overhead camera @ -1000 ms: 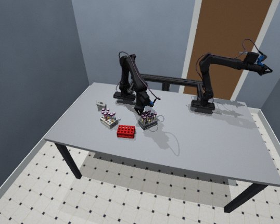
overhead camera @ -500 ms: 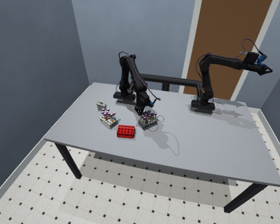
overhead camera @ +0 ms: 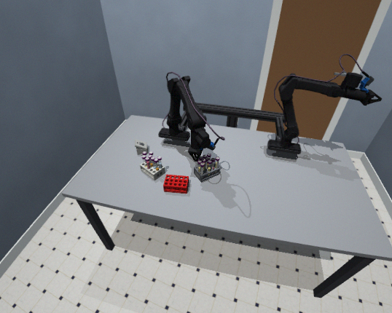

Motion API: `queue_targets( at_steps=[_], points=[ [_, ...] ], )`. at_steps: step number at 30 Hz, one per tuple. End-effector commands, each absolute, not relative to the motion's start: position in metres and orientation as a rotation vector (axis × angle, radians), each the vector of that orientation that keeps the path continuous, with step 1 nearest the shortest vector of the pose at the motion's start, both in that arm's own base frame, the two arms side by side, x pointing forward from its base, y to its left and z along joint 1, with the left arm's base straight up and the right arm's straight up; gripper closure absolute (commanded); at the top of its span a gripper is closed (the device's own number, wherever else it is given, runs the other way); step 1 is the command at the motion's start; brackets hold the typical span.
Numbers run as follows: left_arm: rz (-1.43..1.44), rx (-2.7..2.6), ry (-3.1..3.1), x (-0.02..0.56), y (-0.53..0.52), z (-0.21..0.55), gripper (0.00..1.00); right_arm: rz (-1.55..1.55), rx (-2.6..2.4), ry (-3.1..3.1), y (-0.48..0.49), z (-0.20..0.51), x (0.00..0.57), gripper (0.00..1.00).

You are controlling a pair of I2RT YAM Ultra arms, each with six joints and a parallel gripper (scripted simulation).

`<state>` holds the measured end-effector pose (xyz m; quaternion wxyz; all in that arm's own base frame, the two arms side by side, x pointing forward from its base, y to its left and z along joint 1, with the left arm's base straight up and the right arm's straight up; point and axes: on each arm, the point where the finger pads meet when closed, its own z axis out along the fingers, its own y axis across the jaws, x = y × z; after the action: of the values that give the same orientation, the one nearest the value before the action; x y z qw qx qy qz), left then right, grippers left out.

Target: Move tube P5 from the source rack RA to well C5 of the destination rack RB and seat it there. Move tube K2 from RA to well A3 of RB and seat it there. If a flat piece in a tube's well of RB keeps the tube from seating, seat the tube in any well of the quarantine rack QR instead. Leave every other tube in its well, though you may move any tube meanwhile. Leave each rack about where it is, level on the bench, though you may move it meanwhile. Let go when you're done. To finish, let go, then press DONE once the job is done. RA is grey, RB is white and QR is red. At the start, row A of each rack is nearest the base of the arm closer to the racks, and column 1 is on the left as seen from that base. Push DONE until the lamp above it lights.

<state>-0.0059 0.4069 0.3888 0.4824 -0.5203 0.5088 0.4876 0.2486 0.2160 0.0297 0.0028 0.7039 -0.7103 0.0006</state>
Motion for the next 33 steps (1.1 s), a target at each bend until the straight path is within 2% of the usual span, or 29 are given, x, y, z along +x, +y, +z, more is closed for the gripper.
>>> queue_targets(
  at_steps=[1, 33],
  points=[
    [1.221, -1.221, 1.202, -0.007, 0.398, 0.416, 1.00, 0.001, 2.214, -2.240, 0.217, 0.032, 0.251, 1.00],
    [1.221, -1.221, 1.202, -0.007, 0.398, 0.416, 1.00, 0.001, 2.232, -2.260, 0.221, 0.052, 0.257, 1.00]
  ],
)
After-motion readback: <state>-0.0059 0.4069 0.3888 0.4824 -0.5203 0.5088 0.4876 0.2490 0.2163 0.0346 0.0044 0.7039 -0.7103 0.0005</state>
